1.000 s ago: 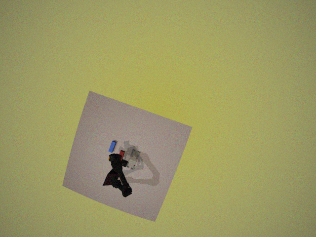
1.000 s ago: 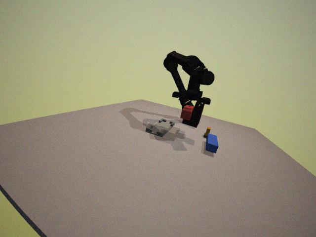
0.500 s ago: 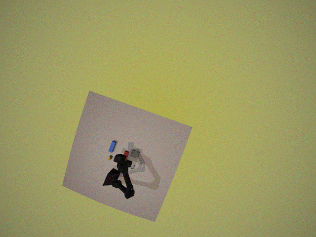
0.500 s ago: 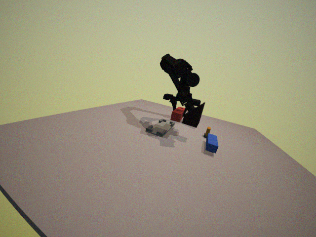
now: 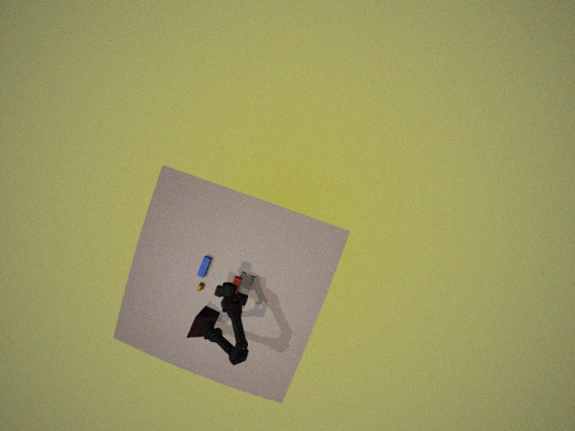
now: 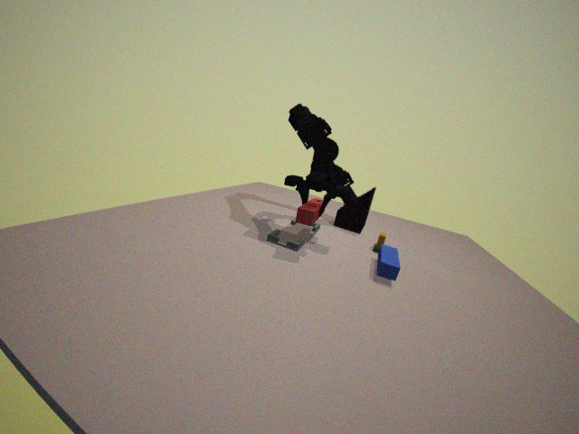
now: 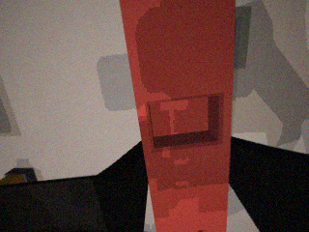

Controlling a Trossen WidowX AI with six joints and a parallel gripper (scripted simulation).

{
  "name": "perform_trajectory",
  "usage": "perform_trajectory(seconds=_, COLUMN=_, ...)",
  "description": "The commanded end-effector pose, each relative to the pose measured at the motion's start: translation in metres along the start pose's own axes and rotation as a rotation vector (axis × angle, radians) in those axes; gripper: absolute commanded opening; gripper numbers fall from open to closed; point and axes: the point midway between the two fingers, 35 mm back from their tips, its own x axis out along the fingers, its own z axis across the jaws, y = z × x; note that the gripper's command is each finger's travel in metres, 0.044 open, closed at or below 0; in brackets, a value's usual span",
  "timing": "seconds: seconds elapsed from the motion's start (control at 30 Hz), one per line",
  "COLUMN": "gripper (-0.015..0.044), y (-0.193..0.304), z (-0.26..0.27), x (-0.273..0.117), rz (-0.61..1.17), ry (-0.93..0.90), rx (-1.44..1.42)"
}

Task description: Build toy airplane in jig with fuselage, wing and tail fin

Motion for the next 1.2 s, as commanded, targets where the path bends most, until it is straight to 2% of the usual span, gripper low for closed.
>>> perform_trajectory(seconds=0.0, gripper=0.0, y=0.003, z=-0.014, x=0.005, rz=-0.005, ry=0.011, rx=0.001)
perform_trajectory(seconds=0.27, gripper=0.0, y=0.007, z=-0.03, x=0.012, rz=0.0, ry=0.022, rx=0.002)
perform_trajectory(seconds=0.5, gripper=0.0184, y=0.007, z=-0.03, x=0.012, rz=0.0, ry=0.022, rx=0.002)
perform_trajectory(seconds=0.53, gripper=0.0195, y=0.007, z=-0.03, x=0.012, rz=0.0, ry=0.022, rx=0.002)
perform_trajectory(seconds=1.17, gripper=0.0195, y=0.007, z=-0.03, x=0.012, rz=0.0, ry=0.022, rx=0.002)
